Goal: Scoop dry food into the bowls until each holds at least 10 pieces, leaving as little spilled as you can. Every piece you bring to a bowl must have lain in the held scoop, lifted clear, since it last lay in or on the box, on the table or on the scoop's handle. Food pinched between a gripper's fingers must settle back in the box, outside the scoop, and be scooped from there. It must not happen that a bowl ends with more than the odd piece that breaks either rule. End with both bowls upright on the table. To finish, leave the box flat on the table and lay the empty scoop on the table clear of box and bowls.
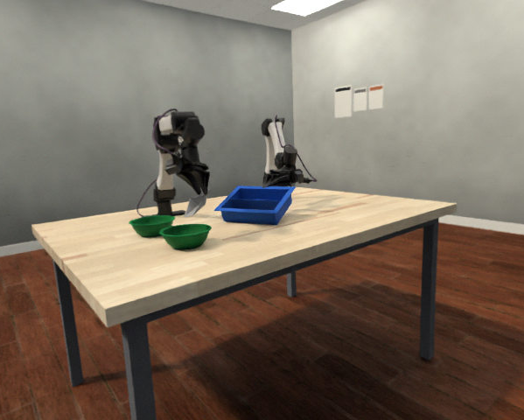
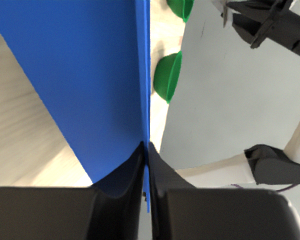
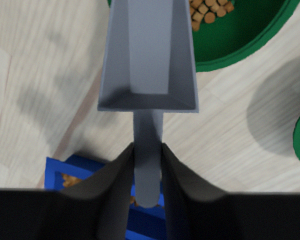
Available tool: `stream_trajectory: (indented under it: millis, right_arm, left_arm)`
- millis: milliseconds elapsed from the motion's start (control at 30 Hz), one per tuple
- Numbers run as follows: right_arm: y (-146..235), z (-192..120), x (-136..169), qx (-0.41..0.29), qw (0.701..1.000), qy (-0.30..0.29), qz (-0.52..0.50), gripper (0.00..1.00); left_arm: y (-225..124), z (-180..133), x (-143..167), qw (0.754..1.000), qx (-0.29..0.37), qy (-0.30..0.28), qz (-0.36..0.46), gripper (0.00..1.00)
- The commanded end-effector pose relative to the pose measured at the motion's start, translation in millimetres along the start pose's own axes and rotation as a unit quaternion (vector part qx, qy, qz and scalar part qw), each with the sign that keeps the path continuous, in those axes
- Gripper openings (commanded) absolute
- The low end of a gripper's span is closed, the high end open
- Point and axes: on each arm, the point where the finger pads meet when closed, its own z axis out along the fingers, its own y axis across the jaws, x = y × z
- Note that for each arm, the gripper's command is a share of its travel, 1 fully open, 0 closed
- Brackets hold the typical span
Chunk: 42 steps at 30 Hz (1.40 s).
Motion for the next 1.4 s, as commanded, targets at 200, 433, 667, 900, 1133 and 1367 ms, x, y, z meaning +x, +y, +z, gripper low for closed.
stream_trajectory:
  millis: [200,433,667,900,1133,1367]
  right_arm:
    - [-8.0,-19.0,-7.5,-0.014,0.995,-0.06,-0.074,0.0]
    - [-22.4,-12.5,-5.3,-0.003,0.985,-0.088,-0.148,0.0]
    - [-42.1,-2.7,-3.5,0.007,0.964,-0.122,-0.236,0.0]
    - [-44.4,-2.5,-5.9,0.01,0.965,-0.123,-0.233,0.0]
    - [-25.8,-16.1,-13.3,-0.009,0.961,-0.143,-0.235,0.0]
    - [-38.4,4.9,2.1,0.035,0.952,-0.166,-0.254,0.0]
  left_arm:
    - [-41.2,-4.9,-4.3,0.998,0.049,-0.003,0.043,0.0]
    - [-41.2,-4.9,-4.3,0.998,0.049,-0.003,0.043,0.0]
    - [-41.2,-4.9,-4.3,0.998,0.049,-0.003,0.043,0.0]
    - [-41.2,-4.9,-4.3,0.998,0.049,-0.003,0.043,0.0]
    - [-41.2,-4.9,-4.3,0.998,0.049,-0.003,0.043,0.0]
    - [-41.2,-4.9,-4.3,0.998,0.049,-0.003,0.043,0.0]
